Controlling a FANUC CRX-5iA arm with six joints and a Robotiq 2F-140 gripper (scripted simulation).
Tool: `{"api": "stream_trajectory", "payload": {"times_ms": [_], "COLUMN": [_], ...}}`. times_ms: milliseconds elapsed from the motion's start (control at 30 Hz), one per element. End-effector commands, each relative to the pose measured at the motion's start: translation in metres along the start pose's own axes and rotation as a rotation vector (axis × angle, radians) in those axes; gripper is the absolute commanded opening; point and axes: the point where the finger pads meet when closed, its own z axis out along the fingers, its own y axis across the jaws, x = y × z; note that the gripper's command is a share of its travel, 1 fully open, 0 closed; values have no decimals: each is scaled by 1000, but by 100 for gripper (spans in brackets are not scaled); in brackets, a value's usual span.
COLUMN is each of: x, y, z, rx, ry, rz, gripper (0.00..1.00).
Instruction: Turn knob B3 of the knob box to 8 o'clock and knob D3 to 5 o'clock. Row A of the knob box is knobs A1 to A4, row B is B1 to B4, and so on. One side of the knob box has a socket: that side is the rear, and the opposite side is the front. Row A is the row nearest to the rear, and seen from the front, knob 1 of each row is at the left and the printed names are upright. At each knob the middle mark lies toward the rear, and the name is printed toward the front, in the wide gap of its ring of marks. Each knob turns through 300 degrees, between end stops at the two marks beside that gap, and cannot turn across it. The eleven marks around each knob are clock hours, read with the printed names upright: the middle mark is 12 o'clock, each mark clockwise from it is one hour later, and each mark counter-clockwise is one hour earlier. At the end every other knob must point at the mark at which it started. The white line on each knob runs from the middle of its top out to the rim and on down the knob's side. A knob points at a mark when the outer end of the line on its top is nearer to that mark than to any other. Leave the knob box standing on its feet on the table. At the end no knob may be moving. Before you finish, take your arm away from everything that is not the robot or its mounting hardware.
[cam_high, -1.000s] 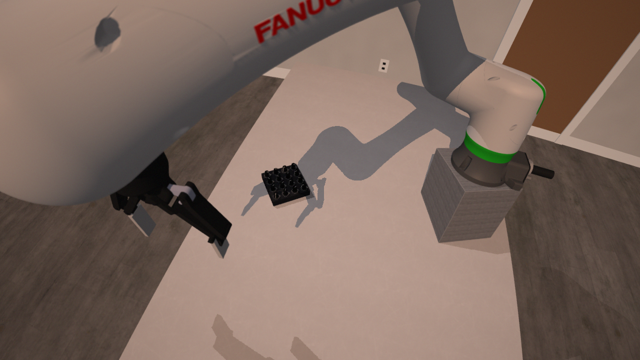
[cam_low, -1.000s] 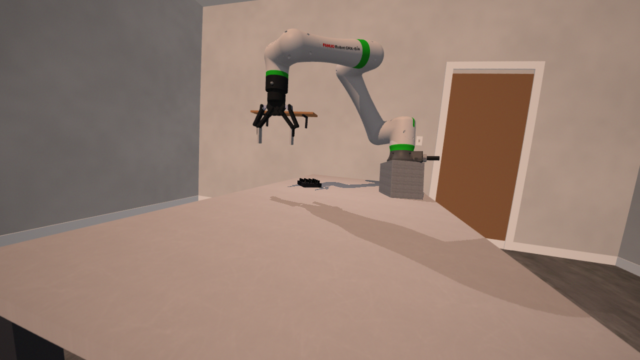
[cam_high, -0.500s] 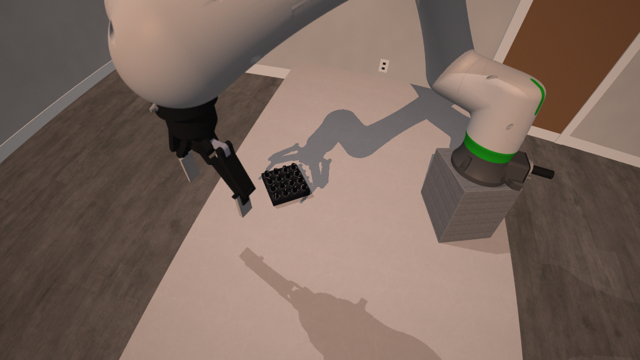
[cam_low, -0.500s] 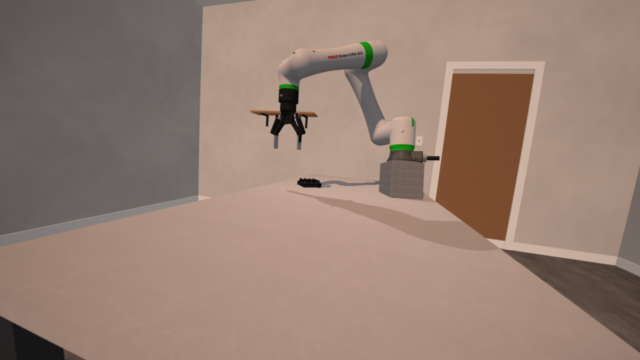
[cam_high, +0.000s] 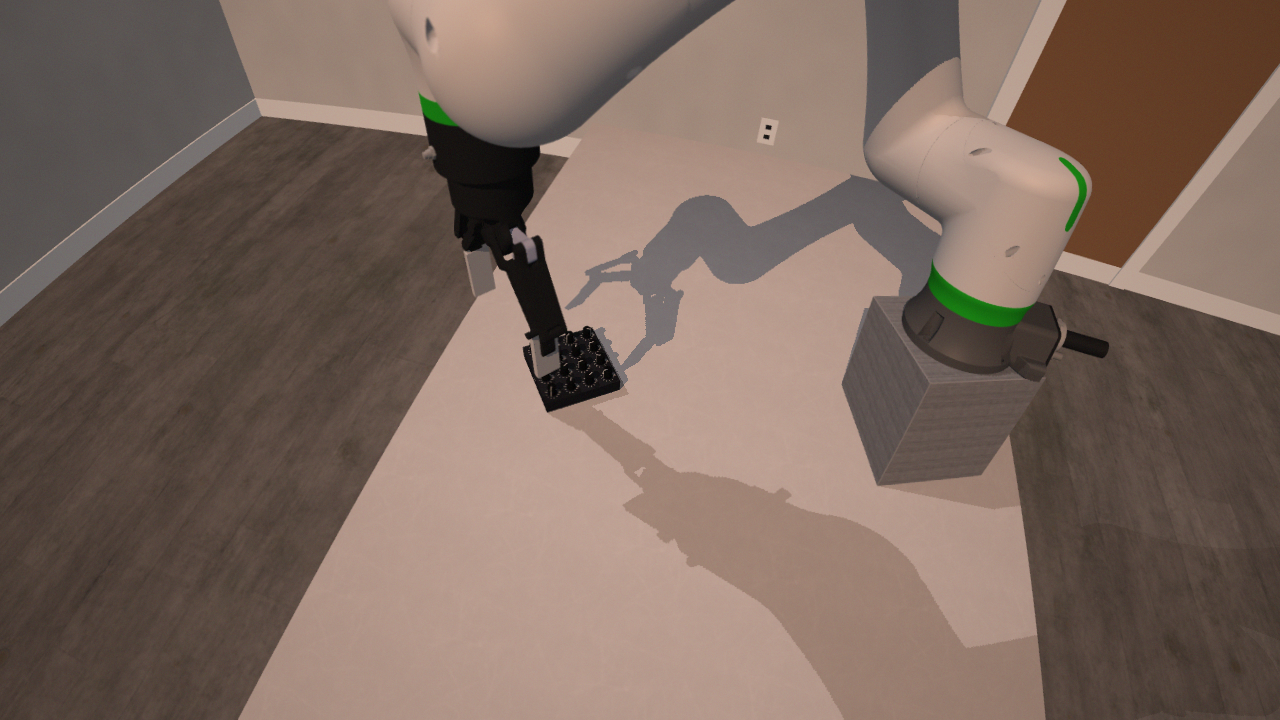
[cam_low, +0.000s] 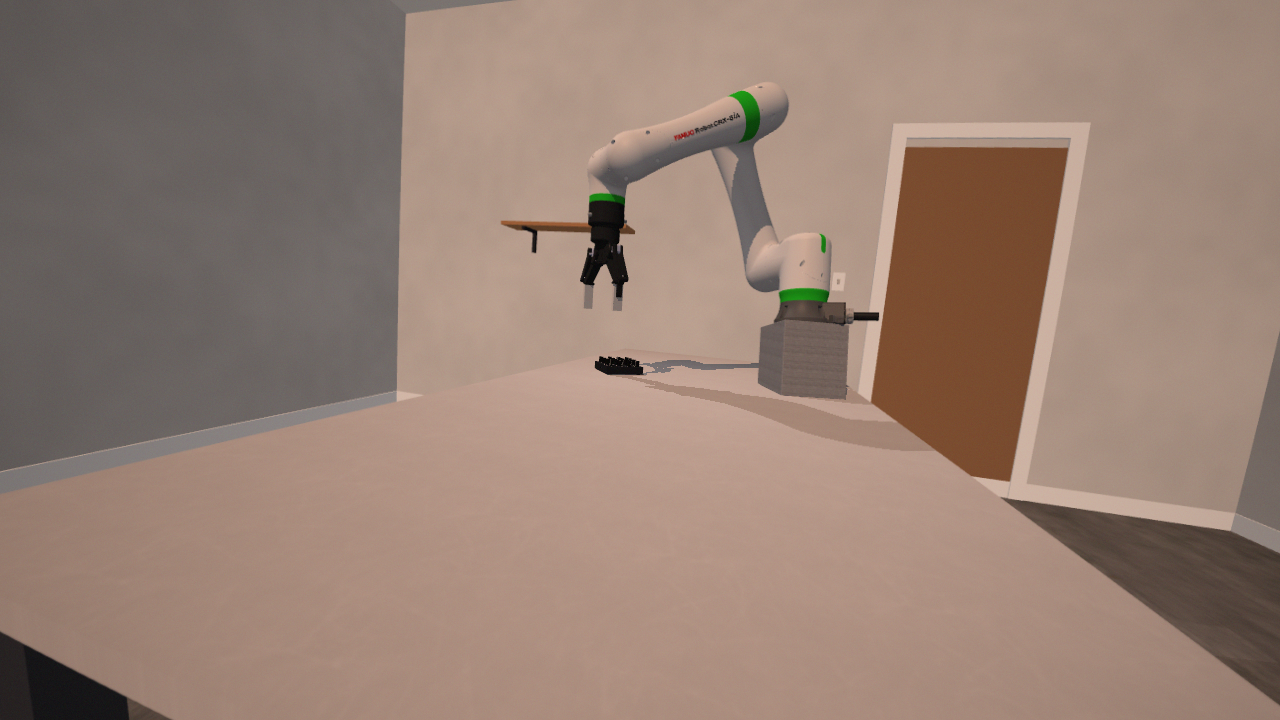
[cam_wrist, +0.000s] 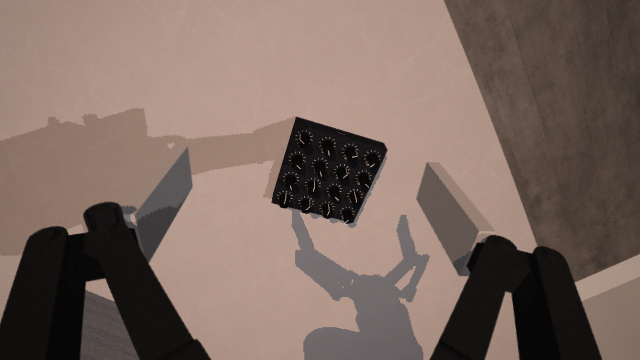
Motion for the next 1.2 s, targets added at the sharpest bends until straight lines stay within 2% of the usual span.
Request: {"api": "stream_trajectory", "payload": {"times_ms": [0, 67, 267, 1167], "x": [-24, -53, -93, -95], "y": [8, 13, 18, 18], "z": [4, 12, 22, 23], "rx": [-10, -10, -8, -8], "ry": [10, 11, 13, 13], "rz": [72, 159, 274, 282], "gripper": [100, 100, 100, 100]}}
